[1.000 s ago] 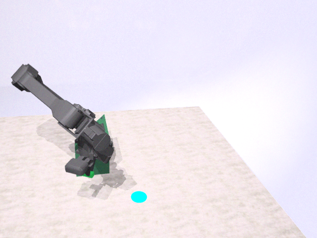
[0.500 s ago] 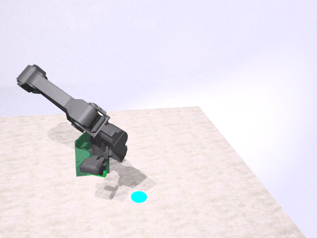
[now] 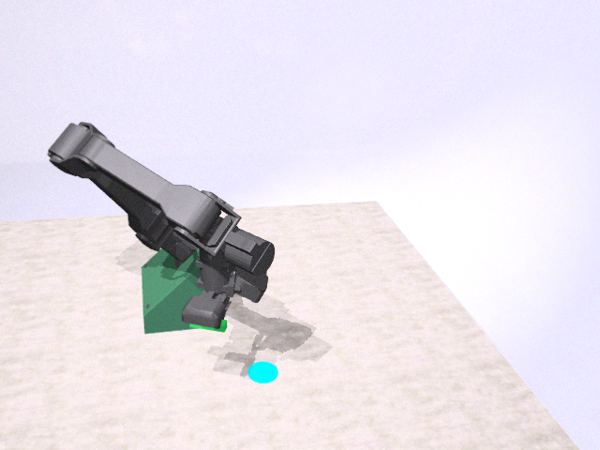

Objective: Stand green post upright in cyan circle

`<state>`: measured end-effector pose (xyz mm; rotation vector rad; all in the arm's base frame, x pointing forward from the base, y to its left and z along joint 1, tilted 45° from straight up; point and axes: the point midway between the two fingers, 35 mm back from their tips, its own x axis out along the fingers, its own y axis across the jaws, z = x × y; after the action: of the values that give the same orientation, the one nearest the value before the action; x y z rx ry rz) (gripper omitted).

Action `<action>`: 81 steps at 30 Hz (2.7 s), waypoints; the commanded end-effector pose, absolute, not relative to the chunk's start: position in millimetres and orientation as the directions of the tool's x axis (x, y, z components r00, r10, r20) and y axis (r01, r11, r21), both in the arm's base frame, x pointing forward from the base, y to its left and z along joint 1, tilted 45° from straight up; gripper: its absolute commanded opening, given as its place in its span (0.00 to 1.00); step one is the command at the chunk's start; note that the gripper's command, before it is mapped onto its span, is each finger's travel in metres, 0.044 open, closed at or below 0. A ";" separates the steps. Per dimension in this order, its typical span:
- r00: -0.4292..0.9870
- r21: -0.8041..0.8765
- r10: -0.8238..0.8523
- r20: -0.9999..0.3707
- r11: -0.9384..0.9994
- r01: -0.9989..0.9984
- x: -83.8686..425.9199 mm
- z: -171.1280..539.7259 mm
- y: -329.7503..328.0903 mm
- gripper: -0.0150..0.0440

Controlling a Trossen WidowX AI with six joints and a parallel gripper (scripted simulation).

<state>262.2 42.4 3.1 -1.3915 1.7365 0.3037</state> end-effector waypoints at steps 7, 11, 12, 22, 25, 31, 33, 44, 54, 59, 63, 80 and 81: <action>-0.004 -0.299 -0.673 -0.740 0.333 -0.894 262.0 -18.5 69.0 0.29; -0.005 -0.293 -0.676 -0.737 0.326 -0.899 260.7 -27.0 78.1 0.29; -0.005 -0.292 -0.677 -0.736 0.324 -0.900 260.3 -29.2 80.4 0.29; -0.006 -0.280 -0.686 -0.727 0.305 -0.910 254.2 -51.4 102.2 0.29; -0.007 -0.277 -0.690 -0.724 0.300 -0.913 252.1 -57.5 107.7 0.29; -0.009 -0.273 -0.688 -0.726 0.300 -0.914 250.7 -61.1 110.0 0.29; -0.016 -0.265 -0.679 -0.734 0.309 -0.913 250.2 -62.4 109.1 0.29; -0.055 -0.219 -0.622 -0.781 0.355 -0.909 247.2 -70.1 104.0 0.29; -0.083 -0.176 -0.565 -0.821 0.390 -0.904 244.8 -76.6 100.2 0.29; -0.095 -0.156 -0.535 -0.840 0.405 -0.901 243.7 -79.6 98.6 0.29; -0.103 -0.139 -0.510 -0.854 0.416 -0.899 242.9 -81.9 97.4 0.29; -0.127 -0.074 -0.398 -0.909 0.452 -0.889 240.1 -90.5 93.4 0.29; -0.128 -0.070 -0.391 -0.912 0.453 -0.889 240.0 -91.0 93.2 0.29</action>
<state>241.1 93.2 -89.4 -1.1321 1.7307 0.6041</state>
